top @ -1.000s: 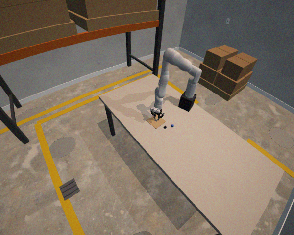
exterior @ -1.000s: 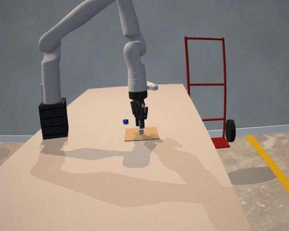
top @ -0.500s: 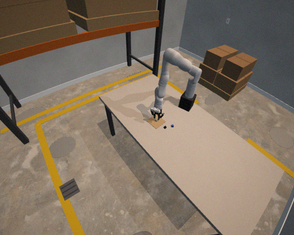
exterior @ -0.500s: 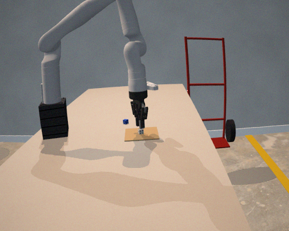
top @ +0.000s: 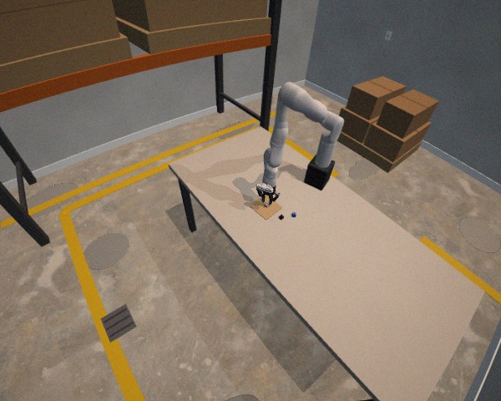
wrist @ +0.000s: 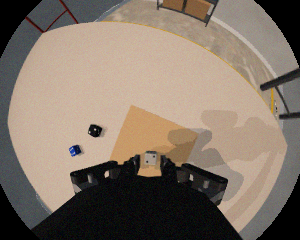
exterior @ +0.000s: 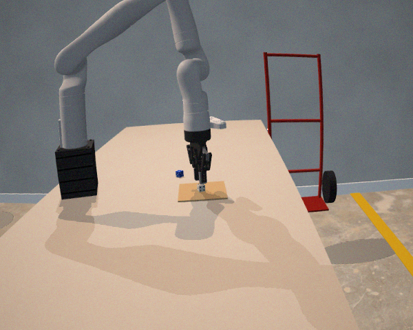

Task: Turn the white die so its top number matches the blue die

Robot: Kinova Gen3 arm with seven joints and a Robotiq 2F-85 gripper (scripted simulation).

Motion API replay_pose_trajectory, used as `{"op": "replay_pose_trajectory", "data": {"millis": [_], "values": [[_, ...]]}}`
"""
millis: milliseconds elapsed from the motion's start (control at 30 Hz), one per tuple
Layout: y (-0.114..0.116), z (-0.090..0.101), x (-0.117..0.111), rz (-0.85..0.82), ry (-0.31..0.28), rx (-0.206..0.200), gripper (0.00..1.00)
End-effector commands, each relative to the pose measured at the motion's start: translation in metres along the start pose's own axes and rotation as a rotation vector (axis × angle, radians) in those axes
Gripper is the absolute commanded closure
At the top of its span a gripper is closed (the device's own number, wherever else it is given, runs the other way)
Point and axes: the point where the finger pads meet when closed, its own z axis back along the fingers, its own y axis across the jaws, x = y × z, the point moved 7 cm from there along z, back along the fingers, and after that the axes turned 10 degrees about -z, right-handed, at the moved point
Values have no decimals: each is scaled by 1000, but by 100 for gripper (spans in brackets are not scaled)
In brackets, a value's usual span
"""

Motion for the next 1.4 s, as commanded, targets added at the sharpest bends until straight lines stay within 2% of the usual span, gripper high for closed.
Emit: {"op": "replay_pose_trajectory", "data": {"millis": [0,867,1367], "values": [[0,1,-1,0,2,1,65],[0,0,-1,0,2,1,65],[0,-16,-1,0,2,1,65]]}}
